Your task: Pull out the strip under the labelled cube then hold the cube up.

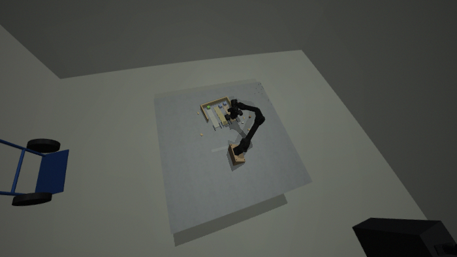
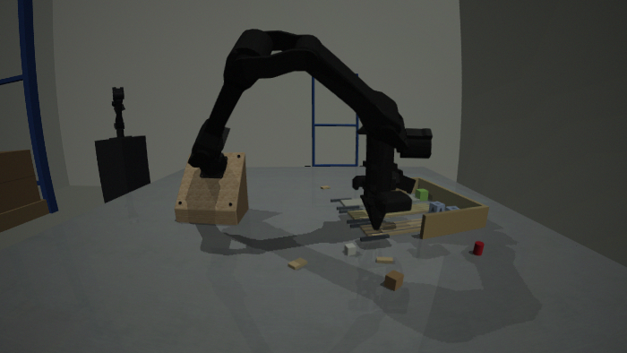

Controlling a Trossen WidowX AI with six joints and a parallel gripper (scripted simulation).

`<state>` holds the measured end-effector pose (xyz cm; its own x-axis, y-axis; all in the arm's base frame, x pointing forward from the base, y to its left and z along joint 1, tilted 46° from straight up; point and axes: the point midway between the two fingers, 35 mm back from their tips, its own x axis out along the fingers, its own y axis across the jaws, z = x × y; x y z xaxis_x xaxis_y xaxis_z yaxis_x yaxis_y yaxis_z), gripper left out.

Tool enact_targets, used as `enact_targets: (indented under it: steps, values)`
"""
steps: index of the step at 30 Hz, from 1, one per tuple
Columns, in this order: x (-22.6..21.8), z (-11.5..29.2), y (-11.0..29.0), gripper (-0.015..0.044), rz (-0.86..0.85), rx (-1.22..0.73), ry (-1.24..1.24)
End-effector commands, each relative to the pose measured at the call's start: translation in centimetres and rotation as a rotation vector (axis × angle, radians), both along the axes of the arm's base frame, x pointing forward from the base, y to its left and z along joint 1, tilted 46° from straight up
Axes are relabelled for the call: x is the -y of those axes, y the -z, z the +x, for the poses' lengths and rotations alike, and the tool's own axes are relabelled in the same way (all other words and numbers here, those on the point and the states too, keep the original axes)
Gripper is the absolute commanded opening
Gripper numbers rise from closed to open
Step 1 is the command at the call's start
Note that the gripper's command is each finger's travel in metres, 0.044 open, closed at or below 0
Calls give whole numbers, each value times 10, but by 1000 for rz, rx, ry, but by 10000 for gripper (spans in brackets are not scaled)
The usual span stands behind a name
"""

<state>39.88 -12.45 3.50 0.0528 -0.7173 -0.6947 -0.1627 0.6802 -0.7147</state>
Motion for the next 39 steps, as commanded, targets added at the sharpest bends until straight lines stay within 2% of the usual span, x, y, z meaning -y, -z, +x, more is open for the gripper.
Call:
enact_targets:
  steps: [1,39]
  values:
    - [3,-5,2,0,3,-4,2]
    - [14,-61,-2,0,2,-8,2]
